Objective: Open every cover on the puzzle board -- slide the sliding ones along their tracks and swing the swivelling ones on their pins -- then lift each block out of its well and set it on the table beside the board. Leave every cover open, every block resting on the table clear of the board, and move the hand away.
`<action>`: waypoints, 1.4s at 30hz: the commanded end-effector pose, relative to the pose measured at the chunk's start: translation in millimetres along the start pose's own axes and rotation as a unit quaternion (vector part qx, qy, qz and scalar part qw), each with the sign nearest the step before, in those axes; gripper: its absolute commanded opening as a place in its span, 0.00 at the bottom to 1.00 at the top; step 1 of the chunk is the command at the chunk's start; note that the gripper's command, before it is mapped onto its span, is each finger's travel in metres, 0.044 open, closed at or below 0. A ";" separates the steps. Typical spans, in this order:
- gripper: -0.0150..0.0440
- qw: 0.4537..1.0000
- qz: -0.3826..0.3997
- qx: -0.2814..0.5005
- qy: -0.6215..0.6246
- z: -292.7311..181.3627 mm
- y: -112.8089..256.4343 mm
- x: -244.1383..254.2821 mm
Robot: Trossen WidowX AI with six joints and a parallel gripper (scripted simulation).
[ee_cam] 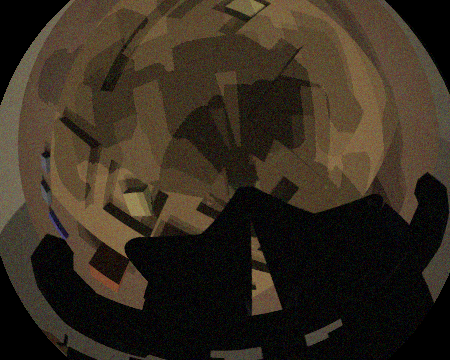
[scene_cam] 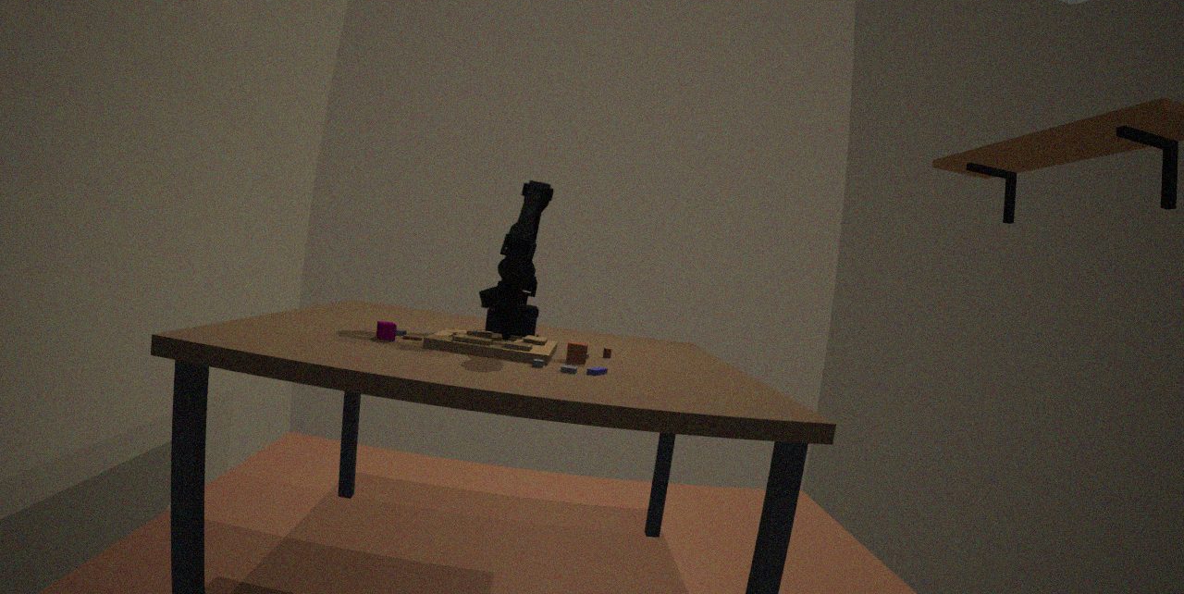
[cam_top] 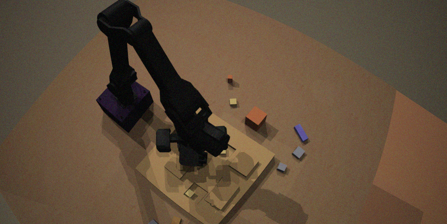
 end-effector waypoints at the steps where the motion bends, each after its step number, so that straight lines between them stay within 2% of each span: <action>1: 0.25 1.000 -0.001 0.002 0.001 -1.3 -1.3 -1.4; 30: 0.25 1.000 -0.001 0.001 -0.012 -2.5 12.0 0.4; 32: 0.34 1.000 -0.003 0.004 -0.006 -2.5 10.0 -0.8; 36: 0.50 1.000 -0.002 0.003 -0.010 -1.4 34.6 0.7; 42: 0.50 1.000 -0.001 0.001 -0.015 -2.6 64.1 0.3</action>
Point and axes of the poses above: the point midway between the two fingers, 35 mm back from their tips, its own y axis back along the fingers, its own x axis across the jaws, z = x × y, the point moved 1 cm from there along y, back along the fingers, and after that the axes turned 10 degrees about y, right-handed, at the moved point
